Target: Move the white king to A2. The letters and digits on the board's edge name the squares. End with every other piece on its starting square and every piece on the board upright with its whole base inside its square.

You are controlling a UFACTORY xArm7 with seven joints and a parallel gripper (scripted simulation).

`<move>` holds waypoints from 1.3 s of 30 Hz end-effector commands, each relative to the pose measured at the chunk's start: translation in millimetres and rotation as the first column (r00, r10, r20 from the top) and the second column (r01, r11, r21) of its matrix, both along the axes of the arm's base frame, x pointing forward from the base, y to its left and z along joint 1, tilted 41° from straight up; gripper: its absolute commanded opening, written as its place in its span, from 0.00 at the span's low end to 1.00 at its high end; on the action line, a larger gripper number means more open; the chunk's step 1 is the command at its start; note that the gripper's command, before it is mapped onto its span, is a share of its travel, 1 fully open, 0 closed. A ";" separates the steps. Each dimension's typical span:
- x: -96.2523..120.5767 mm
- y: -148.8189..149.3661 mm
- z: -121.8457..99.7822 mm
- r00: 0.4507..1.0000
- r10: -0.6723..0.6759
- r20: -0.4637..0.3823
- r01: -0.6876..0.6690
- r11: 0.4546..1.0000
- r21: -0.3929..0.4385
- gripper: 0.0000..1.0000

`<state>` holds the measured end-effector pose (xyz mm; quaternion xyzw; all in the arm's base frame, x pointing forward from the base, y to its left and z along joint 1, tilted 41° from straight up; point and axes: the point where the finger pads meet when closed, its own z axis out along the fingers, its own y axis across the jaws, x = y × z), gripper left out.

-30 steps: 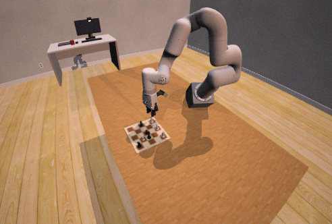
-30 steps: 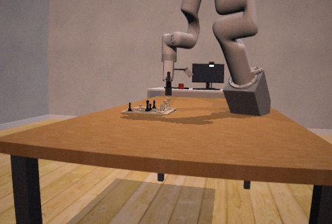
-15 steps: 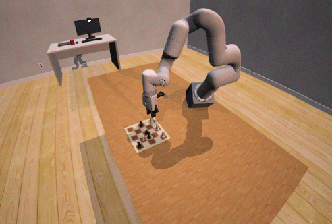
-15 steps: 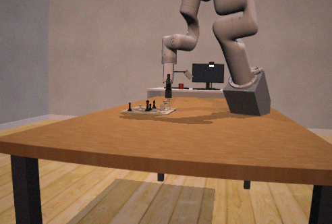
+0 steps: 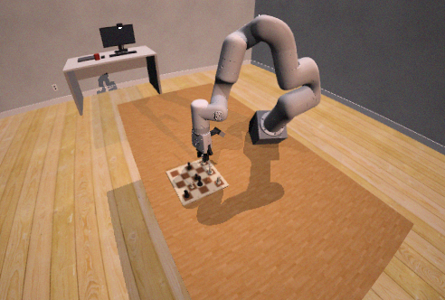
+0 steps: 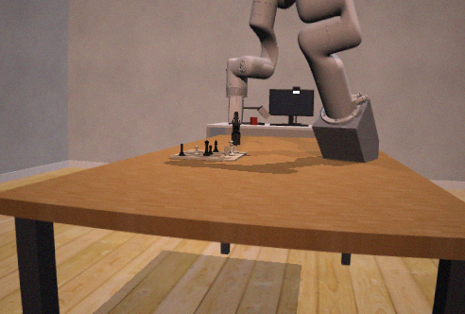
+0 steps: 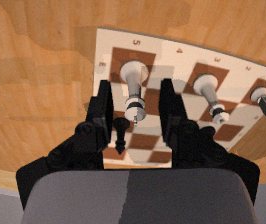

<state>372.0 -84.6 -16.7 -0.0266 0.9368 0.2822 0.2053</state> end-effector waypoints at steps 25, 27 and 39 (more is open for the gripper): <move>2.8 0.4 -3.6 1.000 -0.003 0.002 0.003 1.000 -0.002 0.42; 2.8 0.4 -3.6 1.000 -0.003 0.002 0.003 1.000 -0.002 0.42; 2.8 0.4 -3.6 1.000 -0.003 0.002 0.003 1.000 -0.002 0.00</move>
